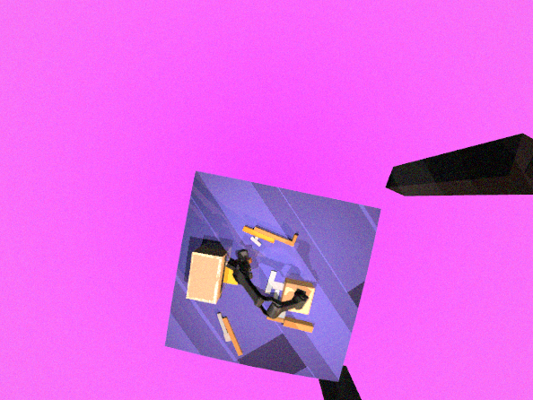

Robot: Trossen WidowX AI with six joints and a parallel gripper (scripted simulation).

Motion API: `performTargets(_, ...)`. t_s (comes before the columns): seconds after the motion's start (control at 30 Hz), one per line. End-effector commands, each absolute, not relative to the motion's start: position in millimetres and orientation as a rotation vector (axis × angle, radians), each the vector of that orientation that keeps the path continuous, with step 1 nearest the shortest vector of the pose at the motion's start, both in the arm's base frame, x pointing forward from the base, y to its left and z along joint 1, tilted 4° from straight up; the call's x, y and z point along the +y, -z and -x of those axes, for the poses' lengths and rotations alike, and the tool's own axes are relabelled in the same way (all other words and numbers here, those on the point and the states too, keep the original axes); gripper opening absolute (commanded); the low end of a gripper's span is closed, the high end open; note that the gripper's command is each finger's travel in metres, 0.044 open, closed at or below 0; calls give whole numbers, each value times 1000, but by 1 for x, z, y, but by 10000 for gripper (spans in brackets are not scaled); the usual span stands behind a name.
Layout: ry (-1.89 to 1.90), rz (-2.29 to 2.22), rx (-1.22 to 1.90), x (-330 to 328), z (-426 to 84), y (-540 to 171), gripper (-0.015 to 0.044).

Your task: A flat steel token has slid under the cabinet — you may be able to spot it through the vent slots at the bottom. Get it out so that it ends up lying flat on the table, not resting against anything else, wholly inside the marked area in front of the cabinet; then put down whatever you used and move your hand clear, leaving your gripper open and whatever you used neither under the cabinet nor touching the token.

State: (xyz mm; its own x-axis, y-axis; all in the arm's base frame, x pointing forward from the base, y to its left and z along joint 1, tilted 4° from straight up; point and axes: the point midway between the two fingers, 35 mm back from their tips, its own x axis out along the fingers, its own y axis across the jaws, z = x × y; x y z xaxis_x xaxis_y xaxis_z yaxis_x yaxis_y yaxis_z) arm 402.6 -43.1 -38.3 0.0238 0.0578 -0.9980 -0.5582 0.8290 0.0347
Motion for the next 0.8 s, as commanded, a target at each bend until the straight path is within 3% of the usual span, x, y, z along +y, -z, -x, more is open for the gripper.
performTargets(0.0, -498, 422, 1477, -40, -405, 38, 0)
performTargets(0.77, -499, 421, 1478, -19, -391, 39, 0)
